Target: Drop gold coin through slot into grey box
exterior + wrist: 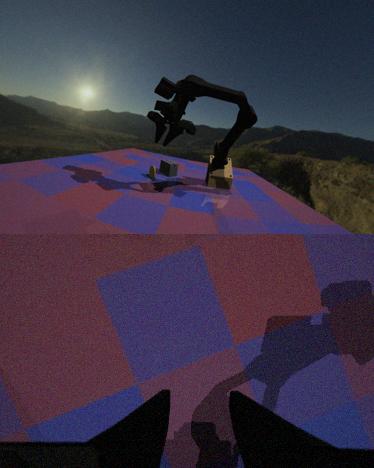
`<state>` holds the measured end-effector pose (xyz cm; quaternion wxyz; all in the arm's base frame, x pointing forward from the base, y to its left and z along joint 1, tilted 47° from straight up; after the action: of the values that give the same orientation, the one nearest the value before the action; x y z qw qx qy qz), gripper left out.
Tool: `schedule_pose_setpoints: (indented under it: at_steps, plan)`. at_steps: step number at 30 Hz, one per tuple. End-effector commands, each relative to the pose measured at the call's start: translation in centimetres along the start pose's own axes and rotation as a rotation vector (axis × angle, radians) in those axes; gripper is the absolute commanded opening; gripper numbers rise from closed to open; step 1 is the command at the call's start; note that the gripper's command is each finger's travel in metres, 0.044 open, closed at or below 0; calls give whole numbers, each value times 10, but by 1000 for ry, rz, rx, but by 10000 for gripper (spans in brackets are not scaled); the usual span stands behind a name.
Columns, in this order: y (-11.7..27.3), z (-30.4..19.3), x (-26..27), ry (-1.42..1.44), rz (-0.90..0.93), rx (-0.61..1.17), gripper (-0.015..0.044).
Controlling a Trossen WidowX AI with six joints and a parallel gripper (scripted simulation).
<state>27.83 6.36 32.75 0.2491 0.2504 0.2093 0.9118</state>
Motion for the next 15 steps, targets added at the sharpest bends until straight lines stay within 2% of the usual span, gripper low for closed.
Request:
schedule_pose_setpoints:
  at_steps: [1, 7, 15]
  plan:
    - [-17, -23, -54, -410, -33, 77, 161]
    - [-31, -70, -127, -1027, -99, 156, 161]
    - [-43, -149, -193, -1851, -220, 252, 161]
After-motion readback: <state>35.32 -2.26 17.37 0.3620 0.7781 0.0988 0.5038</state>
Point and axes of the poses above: the point midway between the two fingers, 35 mm back from their tips, its own y axis back along the fingers, its own x axis across the jaws, z = x × y, the point moved 3 cm from there along y, back along the fingers, and after that the axes turned 10 degrees about -y, right-handed, at the moved point
